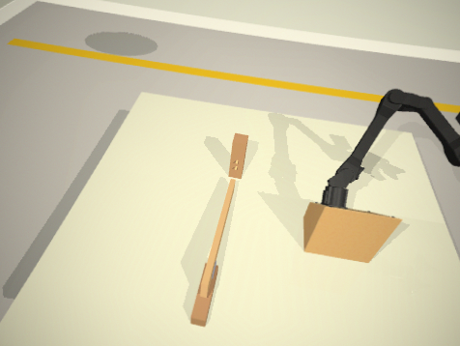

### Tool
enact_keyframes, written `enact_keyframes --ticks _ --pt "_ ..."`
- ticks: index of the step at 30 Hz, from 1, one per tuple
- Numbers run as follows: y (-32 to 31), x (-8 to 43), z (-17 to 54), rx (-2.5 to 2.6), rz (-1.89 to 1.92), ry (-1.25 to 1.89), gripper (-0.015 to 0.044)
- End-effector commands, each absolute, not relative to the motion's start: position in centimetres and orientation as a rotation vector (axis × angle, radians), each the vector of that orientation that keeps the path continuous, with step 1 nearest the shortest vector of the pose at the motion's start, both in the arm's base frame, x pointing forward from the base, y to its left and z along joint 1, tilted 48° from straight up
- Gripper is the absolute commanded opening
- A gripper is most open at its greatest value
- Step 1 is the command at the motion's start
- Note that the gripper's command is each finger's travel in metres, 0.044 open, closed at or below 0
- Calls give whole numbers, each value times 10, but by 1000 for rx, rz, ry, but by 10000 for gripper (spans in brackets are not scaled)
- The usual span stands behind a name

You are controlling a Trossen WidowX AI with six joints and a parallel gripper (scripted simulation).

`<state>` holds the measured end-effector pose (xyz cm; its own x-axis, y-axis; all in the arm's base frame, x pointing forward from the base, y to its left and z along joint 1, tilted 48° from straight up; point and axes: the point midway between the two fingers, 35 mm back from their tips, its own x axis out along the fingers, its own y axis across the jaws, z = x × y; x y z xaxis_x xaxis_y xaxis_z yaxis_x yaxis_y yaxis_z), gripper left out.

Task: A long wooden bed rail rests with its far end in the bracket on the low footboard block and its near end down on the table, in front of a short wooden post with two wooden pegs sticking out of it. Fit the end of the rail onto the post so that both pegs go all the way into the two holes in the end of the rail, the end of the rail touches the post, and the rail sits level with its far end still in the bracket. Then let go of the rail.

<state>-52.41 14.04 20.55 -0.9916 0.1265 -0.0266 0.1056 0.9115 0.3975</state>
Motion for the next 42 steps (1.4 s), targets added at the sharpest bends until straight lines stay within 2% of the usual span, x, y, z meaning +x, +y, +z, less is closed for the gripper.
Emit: enact_keyframes --ticks 1,2,11,23,33,42 --pt "143 -523 205 192 632 3014 426" --pt "152 -521 203 217 656 2992 440" --pt "296 -454 170 548 976 2539 440" --pt "439 -297 128 691 1088 1876 440" --pt "491 -132 91 524 1014 1364 440" --pt "483 26 62 233 827 1053 440"
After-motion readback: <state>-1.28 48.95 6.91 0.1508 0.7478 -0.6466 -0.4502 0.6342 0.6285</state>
